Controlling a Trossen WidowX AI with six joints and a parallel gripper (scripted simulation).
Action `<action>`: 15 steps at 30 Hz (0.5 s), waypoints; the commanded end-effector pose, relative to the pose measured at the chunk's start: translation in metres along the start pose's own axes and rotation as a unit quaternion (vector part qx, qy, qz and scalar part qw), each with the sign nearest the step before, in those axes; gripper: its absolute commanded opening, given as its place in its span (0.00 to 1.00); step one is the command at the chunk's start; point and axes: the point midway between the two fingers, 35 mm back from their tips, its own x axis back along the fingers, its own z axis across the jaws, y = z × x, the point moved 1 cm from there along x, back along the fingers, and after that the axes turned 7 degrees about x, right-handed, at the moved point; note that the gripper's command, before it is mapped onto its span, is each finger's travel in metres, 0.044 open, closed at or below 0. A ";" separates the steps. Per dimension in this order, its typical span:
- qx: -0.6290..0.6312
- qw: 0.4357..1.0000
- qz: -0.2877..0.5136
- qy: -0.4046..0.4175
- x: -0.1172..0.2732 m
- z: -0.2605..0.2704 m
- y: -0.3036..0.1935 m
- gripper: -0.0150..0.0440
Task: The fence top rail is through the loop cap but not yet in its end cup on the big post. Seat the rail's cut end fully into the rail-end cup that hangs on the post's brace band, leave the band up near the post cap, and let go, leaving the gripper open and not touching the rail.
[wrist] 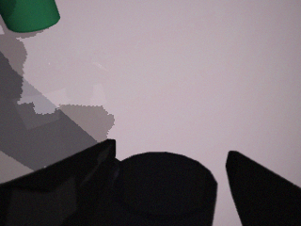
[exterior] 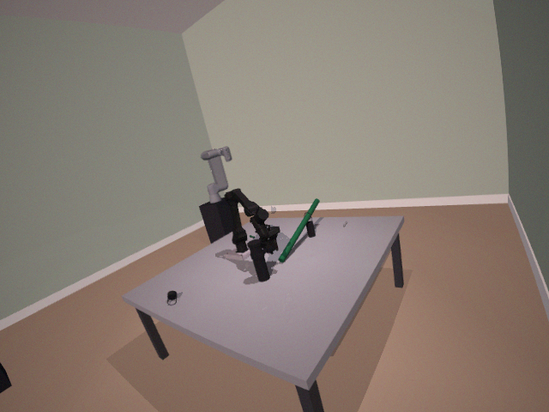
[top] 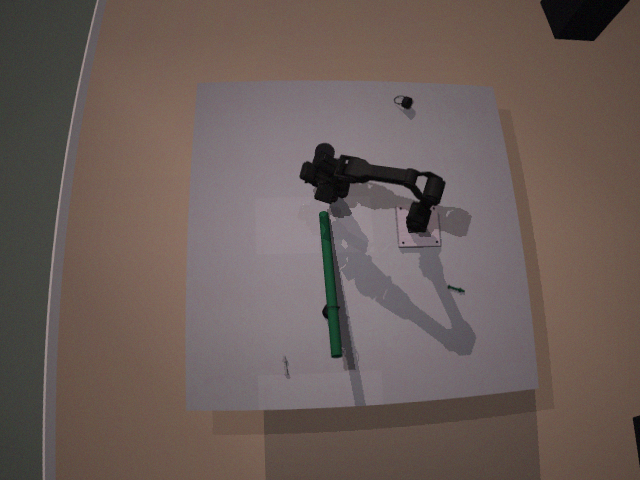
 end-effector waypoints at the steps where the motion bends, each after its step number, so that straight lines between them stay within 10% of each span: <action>1: -0.002 1.000 0.003 0.000 -0.001 0.000 -0.001 0.60; 15: 0.027 1.000 -0.013 -0.002 0.002 0.006 -0.001 0.25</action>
